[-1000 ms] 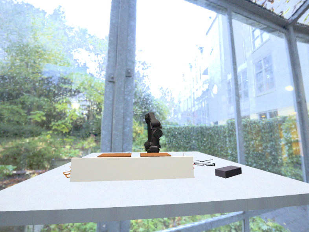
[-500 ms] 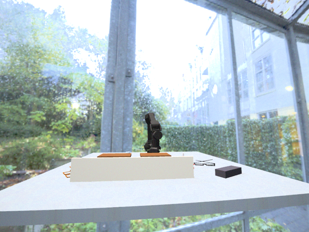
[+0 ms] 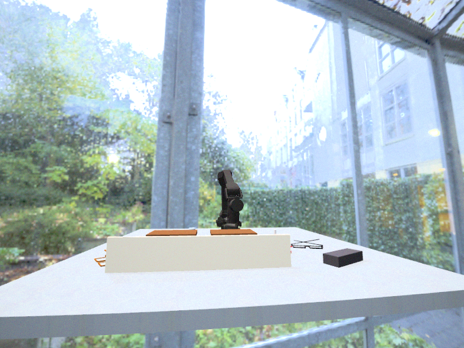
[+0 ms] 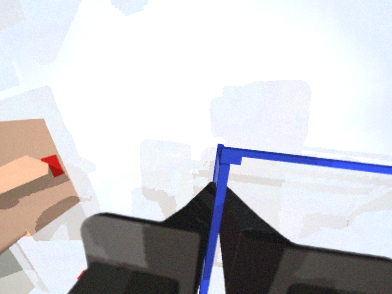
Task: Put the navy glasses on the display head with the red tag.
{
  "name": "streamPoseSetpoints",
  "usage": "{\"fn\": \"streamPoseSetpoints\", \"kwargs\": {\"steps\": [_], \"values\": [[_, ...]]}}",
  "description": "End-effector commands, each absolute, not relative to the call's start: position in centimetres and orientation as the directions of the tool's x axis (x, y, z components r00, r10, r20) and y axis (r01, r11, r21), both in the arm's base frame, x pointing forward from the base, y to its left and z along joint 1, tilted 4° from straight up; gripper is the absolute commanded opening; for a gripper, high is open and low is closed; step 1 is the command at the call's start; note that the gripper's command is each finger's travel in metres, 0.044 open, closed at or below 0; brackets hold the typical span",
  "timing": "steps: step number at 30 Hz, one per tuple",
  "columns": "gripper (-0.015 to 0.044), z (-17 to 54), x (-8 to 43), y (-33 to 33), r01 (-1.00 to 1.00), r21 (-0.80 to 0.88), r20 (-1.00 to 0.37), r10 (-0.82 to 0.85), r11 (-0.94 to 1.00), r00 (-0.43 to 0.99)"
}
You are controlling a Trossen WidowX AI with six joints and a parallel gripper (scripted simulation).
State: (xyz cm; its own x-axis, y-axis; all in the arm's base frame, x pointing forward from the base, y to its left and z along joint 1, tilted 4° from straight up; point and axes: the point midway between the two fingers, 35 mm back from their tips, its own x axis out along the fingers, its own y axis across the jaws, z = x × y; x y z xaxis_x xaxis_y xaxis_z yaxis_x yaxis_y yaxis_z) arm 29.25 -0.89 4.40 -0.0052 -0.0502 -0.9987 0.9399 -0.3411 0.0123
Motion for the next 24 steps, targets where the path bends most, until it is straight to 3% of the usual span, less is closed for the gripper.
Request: {"fn": "streamPoseSetpoints", "kwargs": {"steps": [1,4,24], "values": [[0.0053,4.44,29.27,-0.89,0.940,0.013,-0.999,-0.050,-0.341,-0.005],[0.0107,4.44,29.27,-0.89,0.940,0.013,-0.999,-0.050,-0.341,-0.005],[0.0107,5.00,28.47,-0.64,0.939,0.011,-0.999,-0.053,-0.345,-0.008]]}}
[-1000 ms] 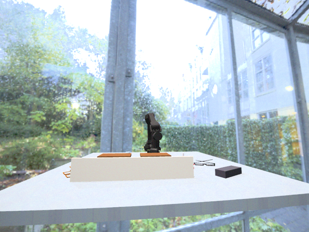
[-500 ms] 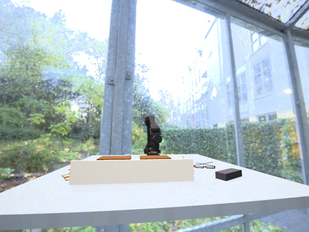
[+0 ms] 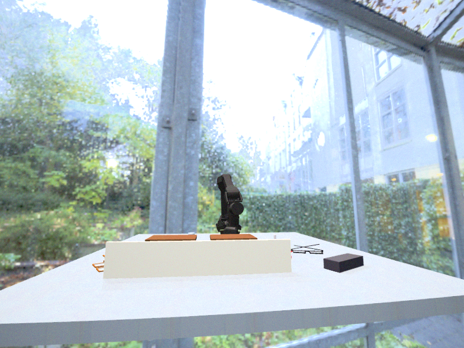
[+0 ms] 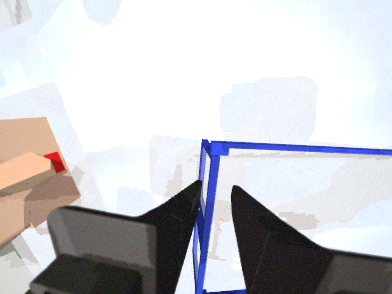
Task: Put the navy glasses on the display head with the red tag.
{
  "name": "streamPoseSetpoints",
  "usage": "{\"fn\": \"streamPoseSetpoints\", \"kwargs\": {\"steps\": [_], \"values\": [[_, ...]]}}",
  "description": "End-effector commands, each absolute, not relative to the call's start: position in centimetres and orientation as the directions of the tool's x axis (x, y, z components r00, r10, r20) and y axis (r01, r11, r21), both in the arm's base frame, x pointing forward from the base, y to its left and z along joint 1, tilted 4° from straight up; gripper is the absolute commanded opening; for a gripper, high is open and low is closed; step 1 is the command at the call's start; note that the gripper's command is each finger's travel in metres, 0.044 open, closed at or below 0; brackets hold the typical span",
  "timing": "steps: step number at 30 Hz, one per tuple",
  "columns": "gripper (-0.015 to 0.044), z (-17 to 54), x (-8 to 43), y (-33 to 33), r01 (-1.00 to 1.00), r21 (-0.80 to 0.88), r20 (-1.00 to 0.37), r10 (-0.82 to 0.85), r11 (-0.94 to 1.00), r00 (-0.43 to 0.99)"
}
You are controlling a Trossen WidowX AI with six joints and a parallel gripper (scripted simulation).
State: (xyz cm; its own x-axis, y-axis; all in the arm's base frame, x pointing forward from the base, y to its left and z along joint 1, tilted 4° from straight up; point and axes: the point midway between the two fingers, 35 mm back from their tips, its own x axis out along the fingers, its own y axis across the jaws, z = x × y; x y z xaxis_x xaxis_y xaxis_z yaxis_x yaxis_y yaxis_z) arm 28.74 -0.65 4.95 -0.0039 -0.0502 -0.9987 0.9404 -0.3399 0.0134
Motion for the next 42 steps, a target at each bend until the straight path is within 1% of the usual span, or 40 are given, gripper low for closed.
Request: {"fn": "streamPoseSetpoints", "kwargs": {"steps": [1,8,15,17,20,21,30,32,33,42], "values": [[0.0107,5.0,28.4,-0.6,0.938,0.010,-0.999,-0.054,-0.345,-0.009],[0.0107,5.5,28.1,-0.5,0.938,0.010,-0.998,-0.055,-0.347,-0.010],[0.0107,10.0,29.2,-0.6,0.938,0.010,-0.998,-0.056,-0.347,-0.010],[0.0107,10.2,29.2,-0.7,0.938,0.010,-0.998,-0.056,-0.347,-0.010],[0.0186,9.5,29.2,-0.5,0.939,0.015,-0.999,-0.050,-0.345,-0.002],[0.0200,9.5,29.2,-0.5,0.939,0.015,-0.999,-0.050,-0.345,-0.002],[0.0200,10.0,28.6,-0.3,0.940,0.010,-0.998,-0.055,-0.342,-0.010],[0.0147,10.0,28.6,-0.3,0.940,0.010,-0.998,-0.055,-0.342,-0.010],[0.0140,10.0,28.6,-0.3,0.940,0.010,-0.998,-0.055,-0.342,-0.010],[0.0140,9.8,28.6,-0.3,0.940,0.010,-0.998,-0.055,-0.342,-0.010]]}}
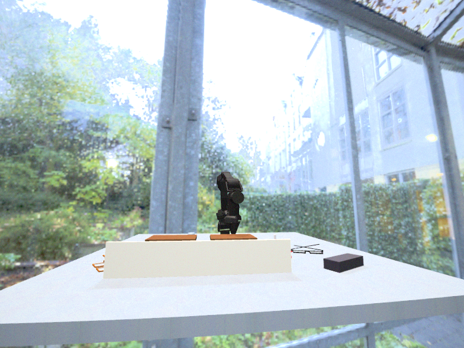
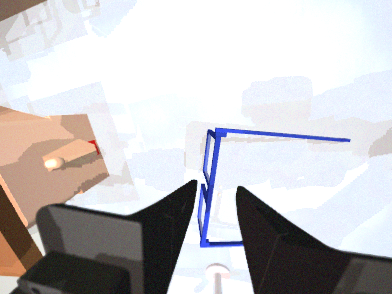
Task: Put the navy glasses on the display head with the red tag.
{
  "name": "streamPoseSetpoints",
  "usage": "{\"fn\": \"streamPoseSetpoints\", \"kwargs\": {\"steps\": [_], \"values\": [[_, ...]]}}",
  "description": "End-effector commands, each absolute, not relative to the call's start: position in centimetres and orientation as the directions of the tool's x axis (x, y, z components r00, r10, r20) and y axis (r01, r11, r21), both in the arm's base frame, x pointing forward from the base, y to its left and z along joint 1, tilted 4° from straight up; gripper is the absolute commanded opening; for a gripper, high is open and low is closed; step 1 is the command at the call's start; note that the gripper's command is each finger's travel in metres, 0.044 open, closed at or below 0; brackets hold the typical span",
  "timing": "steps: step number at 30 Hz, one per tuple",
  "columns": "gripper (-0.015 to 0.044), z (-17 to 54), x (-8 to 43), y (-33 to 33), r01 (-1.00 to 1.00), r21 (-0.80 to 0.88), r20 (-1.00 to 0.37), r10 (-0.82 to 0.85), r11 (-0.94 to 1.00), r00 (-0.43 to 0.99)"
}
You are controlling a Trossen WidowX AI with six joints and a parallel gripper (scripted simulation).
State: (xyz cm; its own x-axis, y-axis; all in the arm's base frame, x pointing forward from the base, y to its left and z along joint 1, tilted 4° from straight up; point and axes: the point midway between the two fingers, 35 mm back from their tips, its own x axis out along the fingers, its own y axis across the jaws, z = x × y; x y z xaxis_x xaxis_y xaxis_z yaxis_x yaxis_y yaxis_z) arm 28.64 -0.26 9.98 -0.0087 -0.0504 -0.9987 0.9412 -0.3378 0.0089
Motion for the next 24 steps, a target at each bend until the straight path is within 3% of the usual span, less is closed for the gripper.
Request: {"fn": "streamPoseSetpoints", "kwargs": {"steps": [1,24], "values": [[0.0140,9.6,28.6,-0.3,0.940,0.010,-0.998,-0.055,-0.342,-0.010],[0.0140,5.9,28.7,-0.5,0.940,0.010,-0.998,-0.055,-0.342,-0.010]]}}
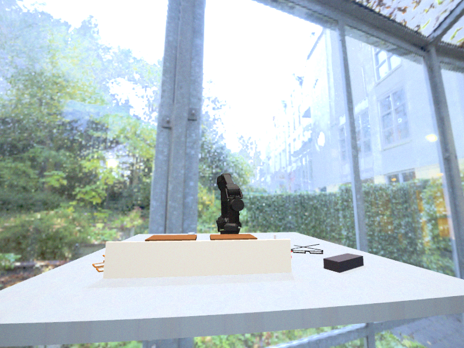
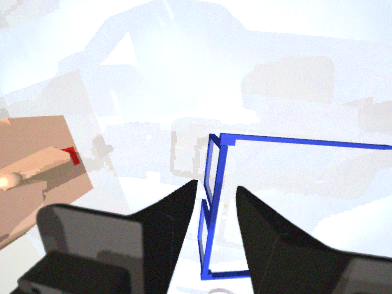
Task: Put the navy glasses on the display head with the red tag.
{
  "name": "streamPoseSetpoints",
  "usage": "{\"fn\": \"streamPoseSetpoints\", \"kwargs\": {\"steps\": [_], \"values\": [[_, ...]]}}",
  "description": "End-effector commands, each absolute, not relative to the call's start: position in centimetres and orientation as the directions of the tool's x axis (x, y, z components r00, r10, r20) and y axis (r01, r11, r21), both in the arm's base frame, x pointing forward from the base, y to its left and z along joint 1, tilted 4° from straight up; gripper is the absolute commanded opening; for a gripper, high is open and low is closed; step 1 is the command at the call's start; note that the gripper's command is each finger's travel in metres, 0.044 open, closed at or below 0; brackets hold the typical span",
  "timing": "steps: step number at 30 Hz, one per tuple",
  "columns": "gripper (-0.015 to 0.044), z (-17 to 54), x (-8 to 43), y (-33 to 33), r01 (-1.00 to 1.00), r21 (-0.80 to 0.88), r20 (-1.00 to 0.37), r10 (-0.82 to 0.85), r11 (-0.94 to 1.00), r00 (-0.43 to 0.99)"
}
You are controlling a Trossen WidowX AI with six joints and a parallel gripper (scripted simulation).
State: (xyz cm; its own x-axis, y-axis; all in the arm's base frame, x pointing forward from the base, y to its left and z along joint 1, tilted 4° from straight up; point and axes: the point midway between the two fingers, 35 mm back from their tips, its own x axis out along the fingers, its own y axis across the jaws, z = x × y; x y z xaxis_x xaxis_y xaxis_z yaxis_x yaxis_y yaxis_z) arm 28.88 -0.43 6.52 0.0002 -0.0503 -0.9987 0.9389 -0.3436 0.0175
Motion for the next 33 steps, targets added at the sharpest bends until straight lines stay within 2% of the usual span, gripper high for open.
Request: {"fn": "streamPoseSetpoints", "kwargs": {"steps": [1,15,17,30,33], "values": [[0.0140,5.7,28.7,-0.6,0.940,0.010,-0.998,-0.055,-0.342,-0.010],[0.0140,4.0,28.5,-0.7,0.940,0.009,-0.998,-0.056,-0.342,-0.010],[0.0087,4.3,28.7,-0.6,0.938,0.014,-0.999,-0.050,-0.347,-0.004],[0.0001,4.3,28.7,-0.6,0.938,0.014,-0.999,-0.050,-0.347,-0.004],[0.0000,4.3,28.7,-0.6,0.938,0.014,-0.999,-0.050,-0.347,-0.004]]}}
